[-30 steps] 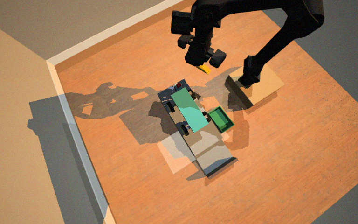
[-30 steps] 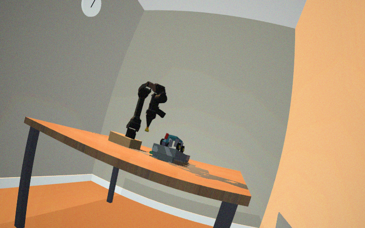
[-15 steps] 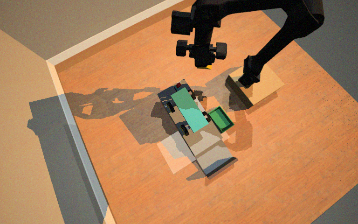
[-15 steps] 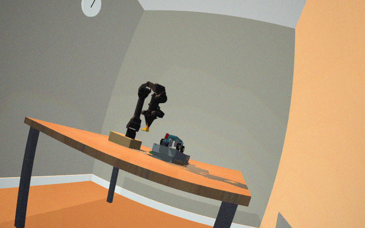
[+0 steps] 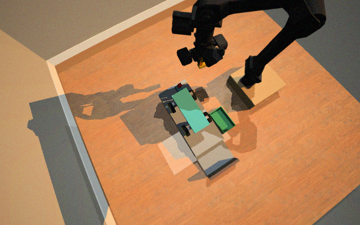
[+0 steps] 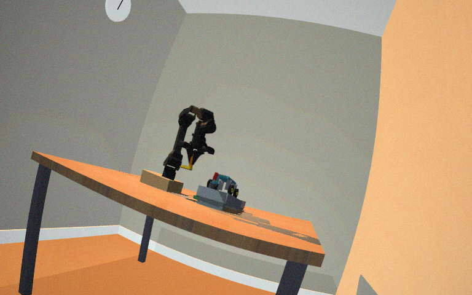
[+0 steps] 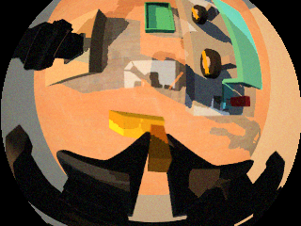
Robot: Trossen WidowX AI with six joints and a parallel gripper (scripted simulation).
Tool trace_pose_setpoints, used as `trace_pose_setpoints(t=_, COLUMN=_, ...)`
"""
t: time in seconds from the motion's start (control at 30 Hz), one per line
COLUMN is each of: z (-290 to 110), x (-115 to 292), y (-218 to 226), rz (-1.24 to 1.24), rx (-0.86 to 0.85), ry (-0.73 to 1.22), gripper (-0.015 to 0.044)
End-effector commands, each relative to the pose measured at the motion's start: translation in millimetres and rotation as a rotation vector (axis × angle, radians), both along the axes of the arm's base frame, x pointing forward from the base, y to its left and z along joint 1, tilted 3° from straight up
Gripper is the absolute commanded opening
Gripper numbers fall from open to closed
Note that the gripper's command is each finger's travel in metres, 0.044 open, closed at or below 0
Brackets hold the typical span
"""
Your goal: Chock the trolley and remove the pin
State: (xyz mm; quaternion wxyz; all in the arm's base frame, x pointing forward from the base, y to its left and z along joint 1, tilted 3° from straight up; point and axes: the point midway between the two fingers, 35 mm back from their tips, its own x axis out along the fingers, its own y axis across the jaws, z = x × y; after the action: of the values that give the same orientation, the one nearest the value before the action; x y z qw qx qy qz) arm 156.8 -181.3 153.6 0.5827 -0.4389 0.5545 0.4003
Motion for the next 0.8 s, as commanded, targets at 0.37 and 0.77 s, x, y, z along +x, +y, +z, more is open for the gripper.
trace_pose_setpoints(t=0.37, z=-1, x=5, y=13, rz=0.141, rx=-0.003, ry=0.001, gripper=0.0)
trace_pose_setpoints(t=0.77, z=-3, x=23, y=54, rz=0.141, rx=0.0, ry=-0.001, gripper=0.0)
